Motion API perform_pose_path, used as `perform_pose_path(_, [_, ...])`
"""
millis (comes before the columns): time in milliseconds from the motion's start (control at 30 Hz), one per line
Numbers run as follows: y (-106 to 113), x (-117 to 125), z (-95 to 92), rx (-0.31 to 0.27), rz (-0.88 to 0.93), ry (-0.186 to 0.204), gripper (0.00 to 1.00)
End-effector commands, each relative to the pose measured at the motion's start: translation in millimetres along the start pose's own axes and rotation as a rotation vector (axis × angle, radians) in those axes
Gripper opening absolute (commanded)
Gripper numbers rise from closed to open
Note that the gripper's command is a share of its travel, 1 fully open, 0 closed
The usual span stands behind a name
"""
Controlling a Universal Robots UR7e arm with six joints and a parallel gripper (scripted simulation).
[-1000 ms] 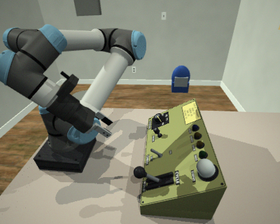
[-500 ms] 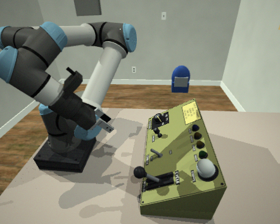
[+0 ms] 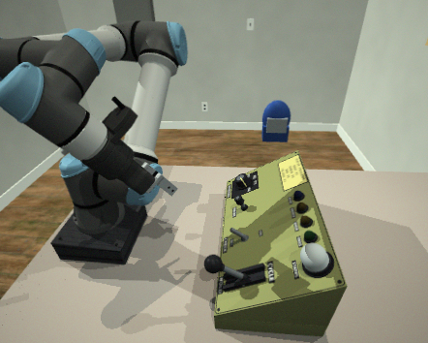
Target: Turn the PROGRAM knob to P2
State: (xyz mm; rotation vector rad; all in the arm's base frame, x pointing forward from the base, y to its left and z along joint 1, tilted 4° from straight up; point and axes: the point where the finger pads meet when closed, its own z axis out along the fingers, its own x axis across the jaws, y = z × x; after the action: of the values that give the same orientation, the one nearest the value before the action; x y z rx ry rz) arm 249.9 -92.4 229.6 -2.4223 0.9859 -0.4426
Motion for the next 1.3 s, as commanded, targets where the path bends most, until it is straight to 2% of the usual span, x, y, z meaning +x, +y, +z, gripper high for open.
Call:
perform_pose_path(0, [-2, -6, 2.3, -0.030, -0.181, -0.074, 1.00])
perform_pose_path(67, [-3, -7, 3.3, -0.041, -0.251, -0.102, 1.00])
perform_pose_path(133, [-3, -7, 3.3, -0.041, -0.251, -0.102, 1.00])
perform_pose_path(633, [-10, -4, 18.1, -0.106, -0.842, -0.322, 1.00])
perform_pose_path(700, [-10, -4, 18.1, -0.106, -0.842, -0.322, 1.00])
perform_pose_path(967, [-22, 9, 35.4, -0.128, -1.200, -0.442, 1.00])
perform_pose_path(1200, [-41, 22, 58.8, -0.140, -1.527, -0.543, 1.00])
perform_pose_path(1267, [-41, 22, 58.8, -0.140, -1.527, -0.543, 1.00])
